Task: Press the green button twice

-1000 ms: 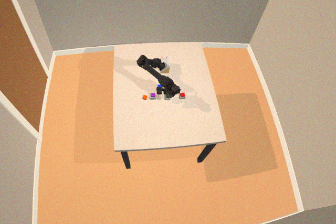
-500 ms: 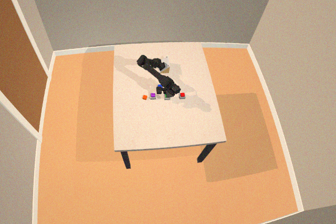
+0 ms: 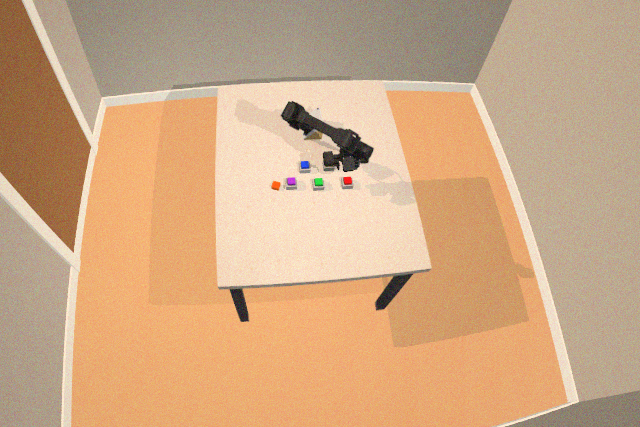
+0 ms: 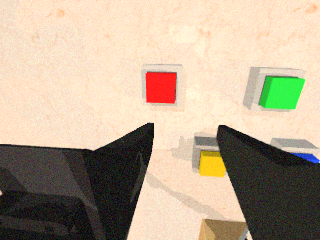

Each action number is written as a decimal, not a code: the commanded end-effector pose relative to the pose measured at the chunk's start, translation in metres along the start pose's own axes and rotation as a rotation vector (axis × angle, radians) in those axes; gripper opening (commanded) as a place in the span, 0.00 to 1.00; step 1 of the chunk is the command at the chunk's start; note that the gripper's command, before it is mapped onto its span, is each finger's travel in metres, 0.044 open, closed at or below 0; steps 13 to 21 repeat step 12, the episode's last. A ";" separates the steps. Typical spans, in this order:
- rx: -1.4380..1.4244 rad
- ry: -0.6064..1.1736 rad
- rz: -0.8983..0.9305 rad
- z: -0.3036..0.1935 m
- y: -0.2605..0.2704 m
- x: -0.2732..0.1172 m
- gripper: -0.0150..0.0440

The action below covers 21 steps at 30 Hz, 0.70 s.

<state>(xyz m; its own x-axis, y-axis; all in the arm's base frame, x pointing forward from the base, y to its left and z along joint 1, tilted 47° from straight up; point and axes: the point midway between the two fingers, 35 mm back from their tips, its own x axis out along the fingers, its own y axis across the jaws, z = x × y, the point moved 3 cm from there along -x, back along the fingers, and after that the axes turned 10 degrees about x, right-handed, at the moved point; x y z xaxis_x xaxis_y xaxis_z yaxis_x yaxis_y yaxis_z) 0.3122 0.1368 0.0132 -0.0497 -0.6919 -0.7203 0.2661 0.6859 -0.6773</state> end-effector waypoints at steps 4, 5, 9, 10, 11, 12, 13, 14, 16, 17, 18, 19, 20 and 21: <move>0.006 0.016 -0.028 -0.064 0.077 -0.019 0.91; 0.007 0.016 -0.028 -0.065 0.078 -0.019 0.93; 0.007 0.016 -0.028 -0.065 0.078 -0.019 0.93; 0.007 0.016 -0.028 -0.065 0.078 -0.019 0.93; 0.007 0.016 -0.028 -0.065 0.078 -0.019 0.93; 0.007 0.016 -0.028 -0.065 0.078 -0.019 0.93; 0.007 0.016 -0.028 -0.065 0.078 -0.019 0.93; 0.007 0.016 -0.028 -0.065 0.078 -0.019 0.93; 0.007 0.016 -0.028 -0.065 0.078 -0.019 0.93; 0.007 0.016 -0.028 -0.065 0.078 -0.019 0.93; 0.007 0.016 -0.028 -0.065 0.078 -0.019 0.93; 0.007 0.016 -0.028 -0.065 0.078 -0.019 0.93; 0.007 0.016 -0.028 -0.065 0.078 -0.019 0.93; 0.007 0.016 -0.028 -0.065 0.078 -0.019 0.93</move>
